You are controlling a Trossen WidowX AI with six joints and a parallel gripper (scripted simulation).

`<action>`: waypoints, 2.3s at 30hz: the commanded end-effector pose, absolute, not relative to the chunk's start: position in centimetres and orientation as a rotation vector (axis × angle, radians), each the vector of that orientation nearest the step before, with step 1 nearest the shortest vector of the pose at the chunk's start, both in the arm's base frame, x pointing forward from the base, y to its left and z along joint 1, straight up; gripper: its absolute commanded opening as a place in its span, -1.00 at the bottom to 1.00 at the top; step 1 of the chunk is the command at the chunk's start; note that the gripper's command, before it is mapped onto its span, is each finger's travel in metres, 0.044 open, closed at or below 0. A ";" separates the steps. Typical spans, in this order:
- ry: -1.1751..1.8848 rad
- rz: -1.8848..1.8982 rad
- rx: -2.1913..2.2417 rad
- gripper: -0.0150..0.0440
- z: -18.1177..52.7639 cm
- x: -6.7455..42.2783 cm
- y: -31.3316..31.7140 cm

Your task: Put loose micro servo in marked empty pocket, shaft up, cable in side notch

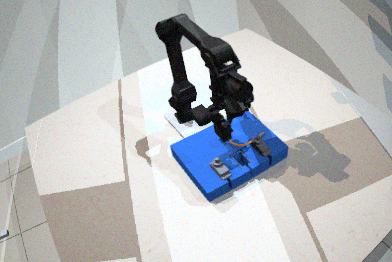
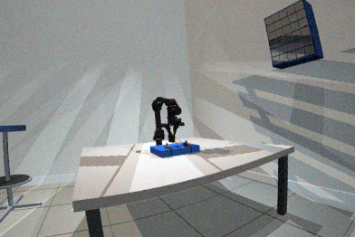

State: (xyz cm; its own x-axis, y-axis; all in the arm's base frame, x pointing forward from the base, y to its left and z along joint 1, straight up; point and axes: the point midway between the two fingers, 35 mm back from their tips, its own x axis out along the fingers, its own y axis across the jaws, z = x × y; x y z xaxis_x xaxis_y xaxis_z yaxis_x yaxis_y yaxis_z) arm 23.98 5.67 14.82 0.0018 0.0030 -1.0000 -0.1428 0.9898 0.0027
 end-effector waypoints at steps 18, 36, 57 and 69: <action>1.542 0.117 -0.101 -0.49 15.5 32.3 6.9; 1.542 0.116 -0.101 -0.49 14.1 33.5 7.1; 1.542 0.116 -0.101 -0.49 13.0 33.5 7.1; 1.542 0.117 -0.101 -0.49 11.9 33.5 7.1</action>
